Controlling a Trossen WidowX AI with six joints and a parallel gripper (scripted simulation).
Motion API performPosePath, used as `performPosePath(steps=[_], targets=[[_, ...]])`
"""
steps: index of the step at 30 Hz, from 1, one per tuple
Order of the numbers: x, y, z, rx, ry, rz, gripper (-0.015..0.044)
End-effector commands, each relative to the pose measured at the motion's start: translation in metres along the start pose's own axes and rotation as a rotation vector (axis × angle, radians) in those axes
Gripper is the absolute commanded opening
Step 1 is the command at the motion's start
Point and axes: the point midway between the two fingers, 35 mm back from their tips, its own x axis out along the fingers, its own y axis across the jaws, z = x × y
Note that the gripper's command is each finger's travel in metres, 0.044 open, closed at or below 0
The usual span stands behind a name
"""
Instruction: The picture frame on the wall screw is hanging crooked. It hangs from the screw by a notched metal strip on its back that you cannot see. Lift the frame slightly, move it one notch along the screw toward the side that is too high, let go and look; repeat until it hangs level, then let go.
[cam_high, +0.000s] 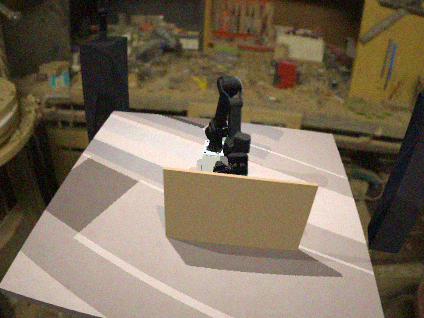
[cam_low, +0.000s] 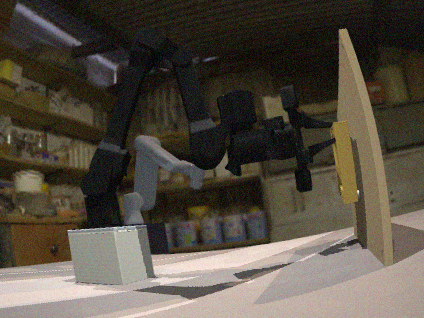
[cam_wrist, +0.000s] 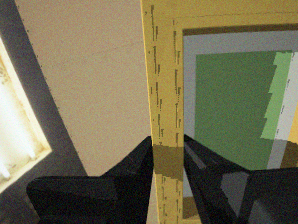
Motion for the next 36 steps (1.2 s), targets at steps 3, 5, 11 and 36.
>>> performPosePath(steps=[3, 5, 11, 36], targets=[[-0.0001, 0.0031, -0.0010, 0.000, 0.006, 0.009, 0.0000], [-0.0001, 0.0027, -0.0010, 0.000, 0.006, 0.009, 0.0000], [-0.0001, 0.0019, -0.0010, 0.000, 0.006, 0.009, 0.0000], [-0.0001, 0.0037, -0.0035, 0.000, 0.006, 0.009, 0.0000]])
